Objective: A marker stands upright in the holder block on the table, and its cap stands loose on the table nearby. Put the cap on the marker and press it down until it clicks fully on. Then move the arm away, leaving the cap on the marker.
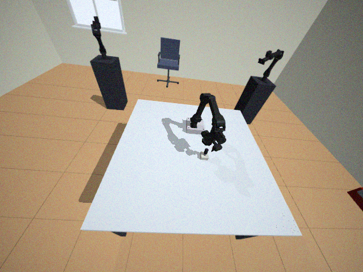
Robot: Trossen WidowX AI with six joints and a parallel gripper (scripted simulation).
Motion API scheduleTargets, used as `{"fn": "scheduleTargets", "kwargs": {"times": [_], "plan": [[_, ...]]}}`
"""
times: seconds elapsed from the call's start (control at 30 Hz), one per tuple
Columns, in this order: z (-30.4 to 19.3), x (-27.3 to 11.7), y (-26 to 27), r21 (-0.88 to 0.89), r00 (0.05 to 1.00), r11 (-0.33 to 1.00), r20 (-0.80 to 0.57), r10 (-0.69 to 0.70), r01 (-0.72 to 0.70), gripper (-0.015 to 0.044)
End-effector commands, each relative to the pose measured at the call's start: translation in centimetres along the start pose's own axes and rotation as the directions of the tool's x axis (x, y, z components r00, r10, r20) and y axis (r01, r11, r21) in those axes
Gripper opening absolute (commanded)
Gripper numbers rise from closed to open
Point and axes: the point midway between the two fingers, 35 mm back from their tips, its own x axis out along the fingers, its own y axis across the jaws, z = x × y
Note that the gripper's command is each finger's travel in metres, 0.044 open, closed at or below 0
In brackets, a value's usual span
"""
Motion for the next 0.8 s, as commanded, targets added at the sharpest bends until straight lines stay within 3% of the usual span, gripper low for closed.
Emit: {"fn": "scheduleTargets", "kwargs": {"times": [0.0, 0.07, 0.2, 0.4, 0.57, 0.77], "plan": [[-0.03, -0.83, -0.14, 0.000, 1.000, 1.000, -0.002, -0.007, 0.007, 0.0440], [-0.03, -0.78, -0.14, -0.063, 1.000, 0.998, -0.002, -0.007, 0.007, 0.0387], [-0.03, -0.43, -0.15, -0.421, 1.000, 0.907, -0.003, -0.008, 0.006, 0.0282], [-0.02, 0.10, -0.17, -0.841, 1.000, 0.541, -0.005, -0.010, 0.001, 0.0125], [-0.02, 0.16, -0.18, -0.874, 1.000, 0.487, -0.005, -0.010, 0.000, 0.0000], [-0.02, 0.16, -0.18, -0.874, 1.000, 0.487, -0.005, -0.010, 0.000, 0.0000]]}}
